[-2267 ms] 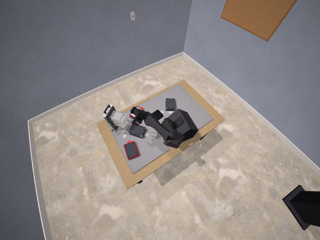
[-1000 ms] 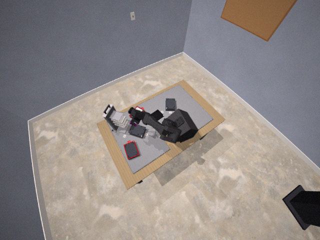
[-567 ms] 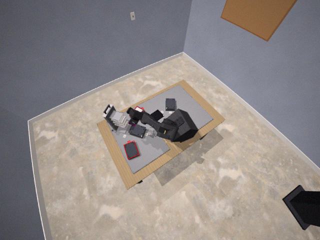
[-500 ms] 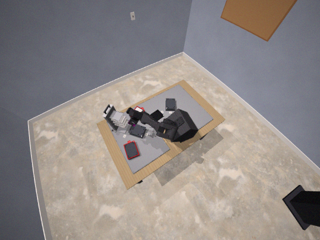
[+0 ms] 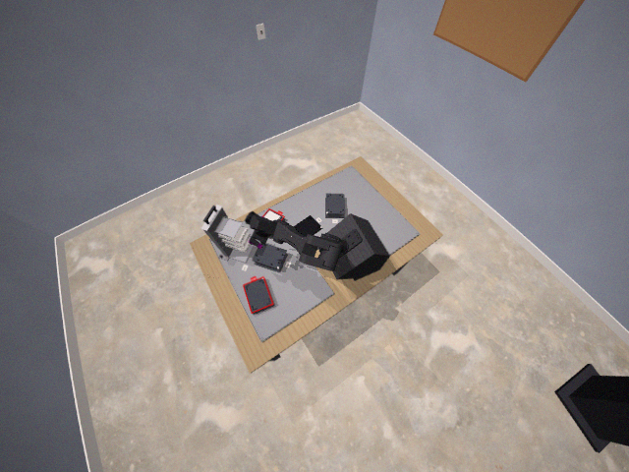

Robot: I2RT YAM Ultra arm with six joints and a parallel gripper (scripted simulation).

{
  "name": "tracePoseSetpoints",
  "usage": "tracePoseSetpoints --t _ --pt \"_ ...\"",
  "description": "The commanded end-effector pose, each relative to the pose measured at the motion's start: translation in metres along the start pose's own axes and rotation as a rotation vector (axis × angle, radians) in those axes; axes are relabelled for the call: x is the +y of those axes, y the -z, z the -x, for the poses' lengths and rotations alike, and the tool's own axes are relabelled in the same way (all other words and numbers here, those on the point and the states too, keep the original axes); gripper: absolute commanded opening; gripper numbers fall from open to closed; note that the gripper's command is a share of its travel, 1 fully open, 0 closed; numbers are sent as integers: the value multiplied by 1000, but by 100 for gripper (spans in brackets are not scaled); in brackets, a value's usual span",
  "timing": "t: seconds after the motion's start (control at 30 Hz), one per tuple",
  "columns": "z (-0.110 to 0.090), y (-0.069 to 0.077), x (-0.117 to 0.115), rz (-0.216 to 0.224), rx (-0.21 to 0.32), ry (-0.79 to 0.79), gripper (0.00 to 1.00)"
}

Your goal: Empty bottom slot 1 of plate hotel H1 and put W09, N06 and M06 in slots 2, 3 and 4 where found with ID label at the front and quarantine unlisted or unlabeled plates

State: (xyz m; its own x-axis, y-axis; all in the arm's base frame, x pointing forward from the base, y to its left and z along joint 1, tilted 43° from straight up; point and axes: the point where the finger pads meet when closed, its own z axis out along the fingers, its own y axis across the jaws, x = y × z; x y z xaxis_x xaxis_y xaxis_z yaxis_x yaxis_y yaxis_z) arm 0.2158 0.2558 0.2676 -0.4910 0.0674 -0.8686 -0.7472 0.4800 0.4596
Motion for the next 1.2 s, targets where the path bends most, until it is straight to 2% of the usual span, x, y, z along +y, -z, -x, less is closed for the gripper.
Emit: tracePoseSetpoints --t 0.0,0.1,0.23,1.17 --pt "23 -6 6 4 -54 19 100" --pt "24 -11 6 4 -55 19 100" --pt "26 -11 2 -6 -60 19 100" --pt "27 -10 3 -5 -63 21 100"
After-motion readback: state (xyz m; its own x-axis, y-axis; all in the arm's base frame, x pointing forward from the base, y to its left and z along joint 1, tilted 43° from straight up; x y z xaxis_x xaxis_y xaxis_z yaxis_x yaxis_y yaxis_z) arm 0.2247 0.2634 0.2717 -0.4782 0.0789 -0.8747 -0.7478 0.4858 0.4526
